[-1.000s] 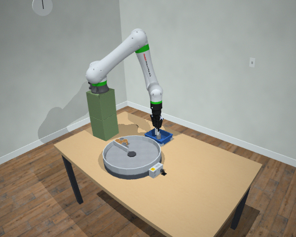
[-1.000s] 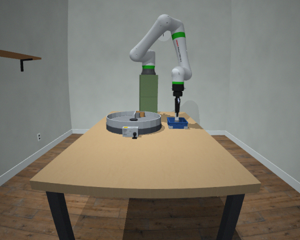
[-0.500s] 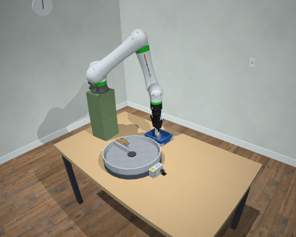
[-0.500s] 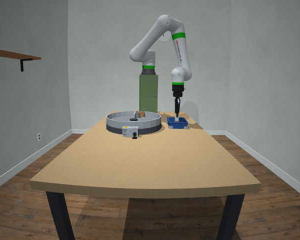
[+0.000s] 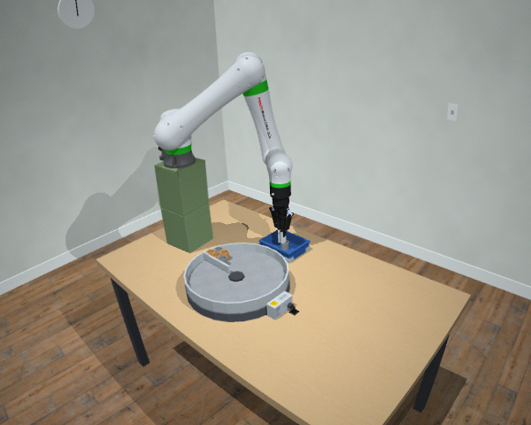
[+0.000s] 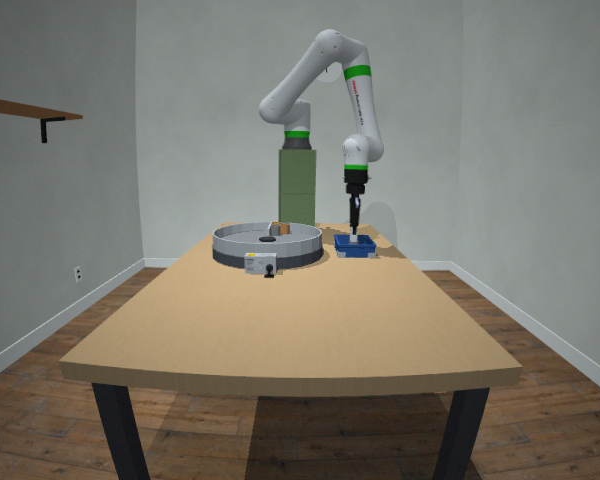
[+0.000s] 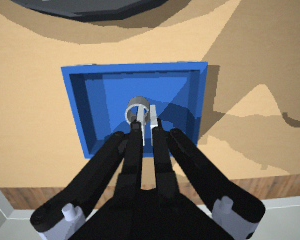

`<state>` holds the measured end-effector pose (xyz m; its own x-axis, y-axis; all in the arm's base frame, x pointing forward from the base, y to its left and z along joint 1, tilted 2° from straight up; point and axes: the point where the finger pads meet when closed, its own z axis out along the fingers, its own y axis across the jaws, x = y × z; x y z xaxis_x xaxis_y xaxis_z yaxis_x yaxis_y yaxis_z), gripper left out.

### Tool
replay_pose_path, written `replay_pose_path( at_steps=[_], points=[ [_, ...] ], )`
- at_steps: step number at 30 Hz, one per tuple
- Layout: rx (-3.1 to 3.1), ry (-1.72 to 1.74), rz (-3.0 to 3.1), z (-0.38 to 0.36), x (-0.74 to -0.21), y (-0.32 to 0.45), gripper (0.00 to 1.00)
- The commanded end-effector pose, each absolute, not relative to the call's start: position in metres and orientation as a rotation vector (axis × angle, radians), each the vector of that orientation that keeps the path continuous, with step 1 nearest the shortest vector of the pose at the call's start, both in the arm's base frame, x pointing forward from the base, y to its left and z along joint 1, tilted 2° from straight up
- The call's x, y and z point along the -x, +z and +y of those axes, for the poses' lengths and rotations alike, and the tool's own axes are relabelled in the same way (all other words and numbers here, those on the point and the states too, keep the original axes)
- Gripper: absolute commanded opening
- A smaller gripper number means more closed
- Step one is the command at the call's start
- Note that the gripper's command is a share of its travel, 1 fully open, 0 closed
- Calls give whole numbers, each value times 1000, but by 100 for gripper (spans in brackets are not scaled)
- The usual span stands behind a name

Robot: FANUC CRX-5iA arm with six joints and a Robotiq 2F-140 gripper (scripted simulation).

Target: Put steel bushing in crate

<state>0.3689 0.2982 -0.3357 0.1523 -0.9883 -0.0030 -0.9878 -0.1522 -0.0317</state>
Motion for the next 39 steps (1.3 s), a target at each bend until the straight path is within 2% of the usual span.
replay_pose_path(
  at_steps=[1, 27, 28, 39],
  points=[
    [2365, -29, 2028, 298, -369, -336, 0],
    [2365, -29, 2028, 298, -369, -336, 0],
    [2365, -29, 2028, 298, -369, -336, 10],
    [2365, -29, 2028, 298, -369, -336, 10]
  ],
)
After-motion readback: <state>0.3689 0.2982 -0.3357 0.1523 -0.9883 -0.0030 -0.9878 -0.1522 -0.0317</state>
